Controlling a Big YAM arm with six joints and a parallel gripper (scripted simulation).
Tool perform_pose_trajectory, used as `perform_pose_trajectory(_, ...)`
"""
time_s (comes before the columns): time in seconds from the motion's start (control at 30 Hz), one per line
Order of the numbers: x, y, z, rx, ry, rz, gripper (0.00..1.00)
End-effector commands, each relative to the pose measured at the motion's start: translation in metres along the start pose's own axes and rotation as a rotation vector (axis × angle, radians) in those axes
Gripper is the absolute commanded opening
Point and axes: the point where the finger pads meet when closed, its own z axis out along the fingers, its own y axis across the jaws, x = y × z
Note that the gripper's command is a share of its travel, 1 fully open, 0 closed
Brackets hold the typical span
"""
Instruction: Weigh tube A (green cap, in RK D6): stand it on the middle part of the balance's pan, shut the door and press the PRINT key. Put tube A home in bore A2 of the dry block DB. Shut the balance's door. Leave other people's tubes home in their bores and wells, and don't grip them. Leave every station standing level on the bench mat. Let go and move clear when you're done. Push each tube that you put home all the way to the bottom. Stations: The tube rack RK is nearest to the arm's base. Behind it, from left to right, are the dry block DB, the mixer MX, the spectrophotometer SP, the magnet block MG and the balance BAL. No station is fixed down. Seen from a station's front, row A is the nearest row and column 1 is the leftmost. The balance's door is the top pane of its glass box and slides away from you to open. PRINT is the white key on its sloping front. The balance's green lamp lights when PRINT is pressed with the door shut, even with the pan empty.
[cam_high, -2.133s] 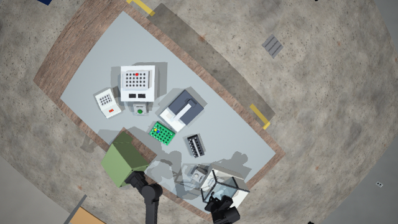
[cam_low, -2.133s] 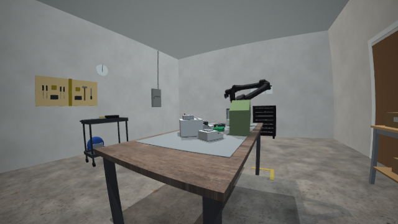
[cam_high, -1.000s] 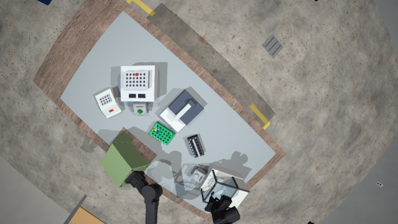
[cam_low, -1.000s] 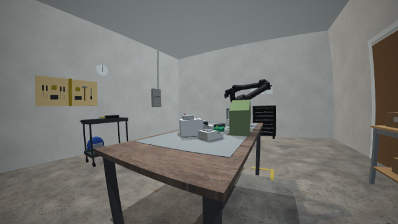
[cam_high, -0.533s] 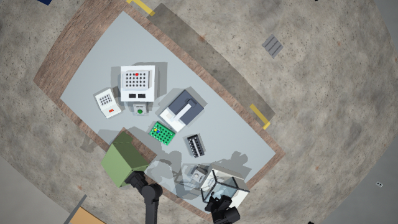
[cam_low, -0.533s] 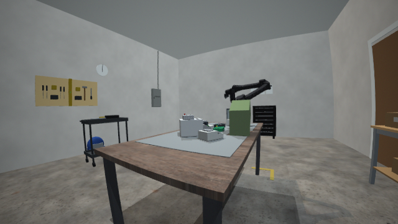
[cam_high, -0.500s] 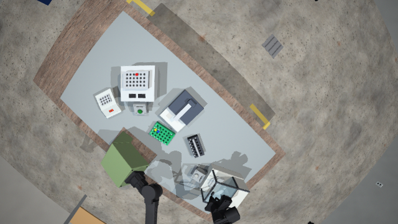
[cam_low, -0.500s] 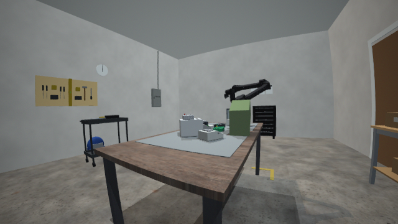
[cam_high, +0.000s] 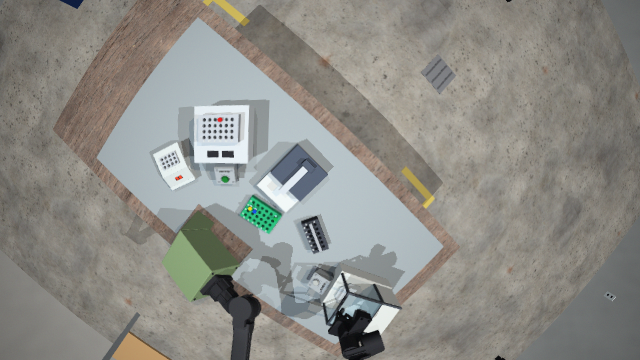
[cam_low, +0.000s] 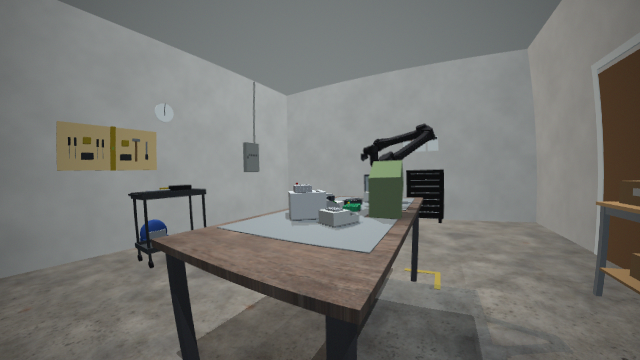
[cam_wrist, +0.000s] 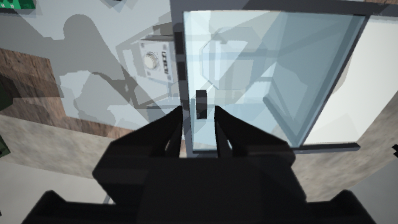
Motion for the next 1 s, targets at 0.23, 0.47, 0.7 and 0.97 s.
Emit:
perform_pose_trajectory(0.23,0.0027,-0.0016,0.0142,0.003,0.006,-0.02,0.3)
perform_pose_trajectory(0.47,0.0015,-0.0079,0.0088,0.01,-0.004,-0.011,0.3)
perform_pose_trajectory(0.7,0.0015,-0.0079,0.0088,0.01,-0.004,-0.011,0.3)
perform_pose_trajectory(0.97,0.0015,-0.0079,0.0088,0.01,-0.004,-0.011,0.3)
